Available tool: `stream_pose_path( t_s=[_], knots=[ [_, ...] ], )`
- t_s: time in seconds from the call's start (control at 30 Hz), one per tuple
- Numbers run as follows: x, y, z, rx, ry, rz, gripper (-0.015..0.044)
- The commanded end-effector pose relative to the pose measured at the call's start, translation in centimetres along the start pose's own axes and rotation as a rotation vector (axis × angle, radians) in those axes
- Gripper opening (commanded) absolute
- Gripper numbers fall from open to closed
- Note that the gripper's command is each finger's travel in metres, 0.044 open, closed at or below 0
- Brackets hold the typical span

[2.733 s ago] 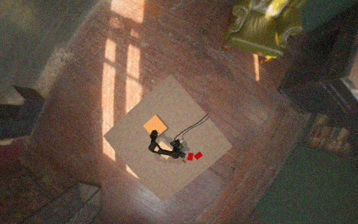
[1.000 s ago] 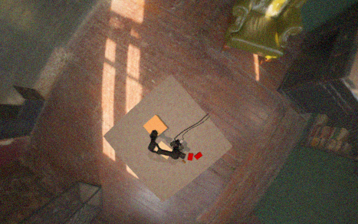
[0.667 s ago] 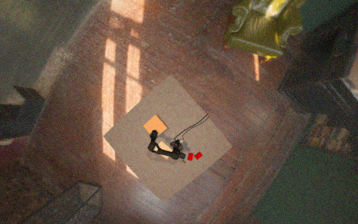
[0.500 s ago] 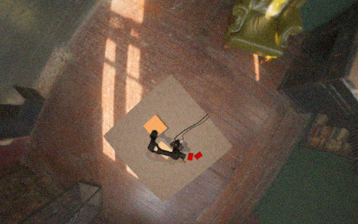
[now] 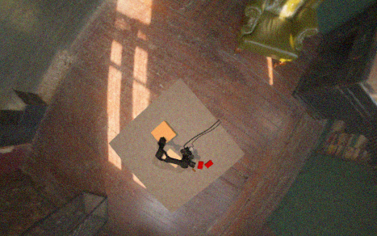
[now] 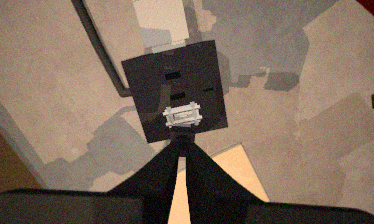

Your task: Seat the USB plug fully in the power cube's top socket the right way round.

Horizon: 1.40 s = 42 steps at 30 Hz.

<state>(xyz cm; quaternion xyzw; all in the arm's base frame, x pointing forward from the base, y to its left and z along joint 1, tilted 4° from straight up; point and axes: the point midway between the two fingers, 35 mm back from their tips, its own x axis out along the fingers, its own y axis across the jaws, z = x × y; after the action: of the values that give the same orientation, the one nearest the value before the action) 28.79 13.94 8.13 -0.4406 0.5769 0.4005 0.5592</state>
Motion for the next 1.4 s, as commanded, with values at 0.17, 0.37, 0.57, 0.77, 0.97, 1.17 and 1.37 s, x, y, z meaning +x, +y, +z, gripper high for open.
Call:
stream_pose_path(
  t_s=[0.17,0.37,0.57,0.77,0.97,1.17,1.37],
  knots=[
    [0.05,0.03,-0.02,0.213,0.002,0.001,0.0000],
    [0.05,0.03,-0.02,0.370,0.002,0.001,0.0000],
    [0.05,0.03,-0.02,0.527,0.002,0.001,0.0000],
    [0.05,0.03,-0.02,0.684,0.002,0.001,0.0000],
    [0.05,0.03,-0.02,0.841,0.002,0.001,0.0000],
    [0.05,0.03,-0.02,0.998,0.002,0.001,0.0000],
    [0.05,0.03,-0.02,1.155,0.002,0.001,0.0000]
  ],
)
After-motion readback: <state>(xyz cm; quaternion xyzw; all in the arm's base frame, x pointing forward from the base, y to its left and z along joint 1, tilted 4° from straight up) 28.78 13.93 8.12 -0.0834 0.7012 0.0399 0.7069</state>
